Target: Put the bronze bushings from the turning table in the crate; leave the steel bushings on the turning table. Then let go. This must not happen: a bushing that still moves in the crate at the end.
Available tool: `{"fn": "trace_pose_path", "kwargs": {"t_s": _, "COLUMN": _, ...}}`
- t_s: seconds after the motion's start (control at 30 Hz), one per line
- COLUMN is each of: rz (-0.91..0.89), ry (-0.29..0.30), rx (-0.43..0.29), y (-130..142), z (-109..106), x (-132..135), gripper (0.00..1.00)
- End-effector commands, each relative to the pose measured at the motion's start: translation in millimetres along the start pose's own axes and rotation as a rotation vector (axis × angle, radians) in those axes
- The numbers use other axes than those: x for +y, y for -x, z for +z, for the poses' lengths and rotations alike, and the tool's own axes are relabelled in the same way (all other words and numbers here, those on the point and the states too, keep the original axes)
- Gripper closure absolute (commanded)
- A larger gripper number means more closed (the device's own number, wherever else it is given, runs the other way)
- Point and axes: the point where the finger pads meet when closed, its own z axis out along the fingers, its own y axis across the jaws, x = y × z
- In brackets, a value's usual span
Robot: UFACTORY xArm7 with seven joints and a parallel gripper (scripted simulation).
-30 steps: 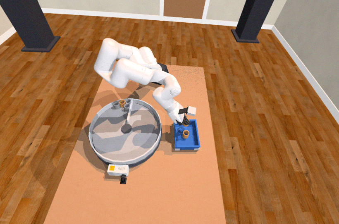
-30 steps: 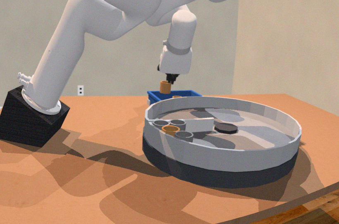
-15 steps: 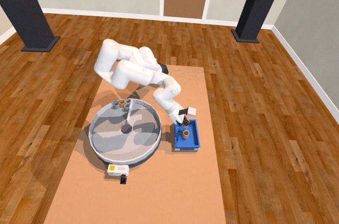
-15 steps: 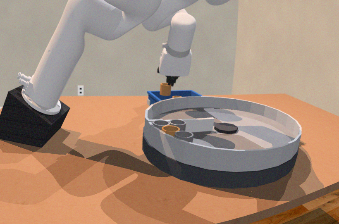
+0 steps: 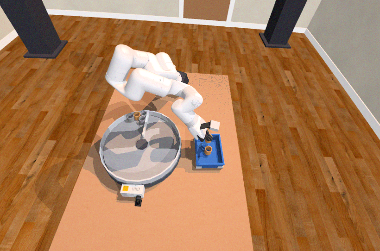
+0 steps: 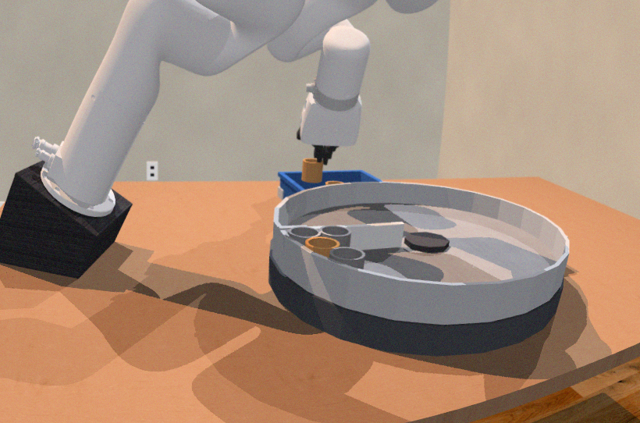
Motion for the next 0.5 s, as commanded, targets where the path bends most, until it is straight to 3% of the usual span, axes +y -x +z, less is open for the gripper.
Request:
{"fn": "trace_pose_path", "kwargs": {"t_s": 0.0, "rz": -0.002, "ry": 0.002, "rx": 0.002, "y": 1, "z": 3, "x": 0, "gripper": 1.0}}
{"fn": "trace_pose_path", "kwargs": {"t_s": 0.47, "rz": -0.002, "ry": 0.002, "rx": 0.002, "y": 14, "z": 19, "x": 0, "gripper": 1.0}}
